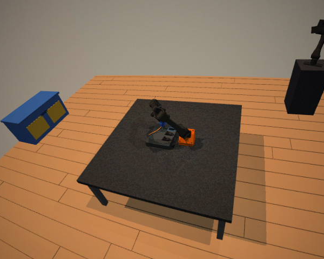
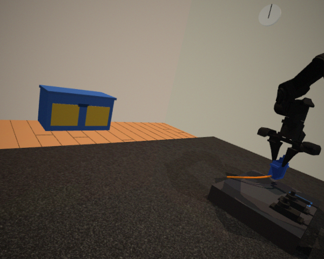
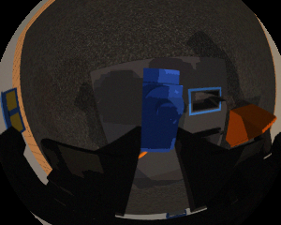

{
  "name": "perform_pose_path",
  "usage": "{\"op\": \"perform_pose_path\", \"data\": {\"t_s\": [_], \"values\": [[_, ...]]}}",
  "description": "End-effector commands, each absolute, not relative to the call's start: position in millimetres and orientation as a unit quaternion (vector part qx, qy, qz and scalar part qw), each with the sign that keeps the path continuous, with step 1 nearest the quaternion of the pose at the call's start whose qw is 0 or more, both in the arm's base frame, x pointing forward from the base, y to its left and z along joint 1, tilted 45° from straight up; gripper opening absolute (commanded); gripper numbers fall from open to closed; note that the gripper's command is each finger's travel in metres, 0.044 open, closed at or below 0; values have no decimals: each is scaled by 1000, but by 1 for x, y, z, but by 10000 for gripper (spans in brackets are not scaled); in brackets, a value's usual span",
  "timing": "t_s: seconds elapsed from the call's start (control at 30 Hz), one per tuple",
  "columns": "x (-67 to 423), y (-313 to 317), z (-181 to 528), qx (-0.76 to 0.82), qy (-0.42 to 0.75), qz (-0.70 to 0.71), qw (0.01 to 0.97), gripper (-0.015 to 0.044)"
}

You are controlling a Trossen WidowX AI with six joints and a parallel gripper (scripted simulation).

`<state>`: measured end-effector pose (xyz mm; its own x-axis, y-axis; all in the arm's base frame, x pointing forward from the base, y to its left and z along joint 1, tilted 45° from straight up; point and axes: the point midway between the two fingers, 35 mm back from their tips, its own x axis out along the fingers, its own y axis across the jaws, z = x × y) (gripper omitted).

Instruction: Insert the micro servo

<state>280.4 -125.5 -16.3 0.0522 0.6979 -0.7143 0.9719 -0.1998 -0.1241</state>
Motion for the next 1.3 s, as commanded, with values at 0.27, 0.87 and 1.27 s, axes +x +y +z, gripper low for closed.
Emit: {"op": "perform_pose_path", "data": {"t_s": [0.27, 0.87, 1.27], "values": [[280, -127, -16, 639, 656, -210, 342, 0], [280, -127, -16, 504, 689, 1, 522, 0], [280, -127, -16, 385, 674, 143, 614, 0]]}}
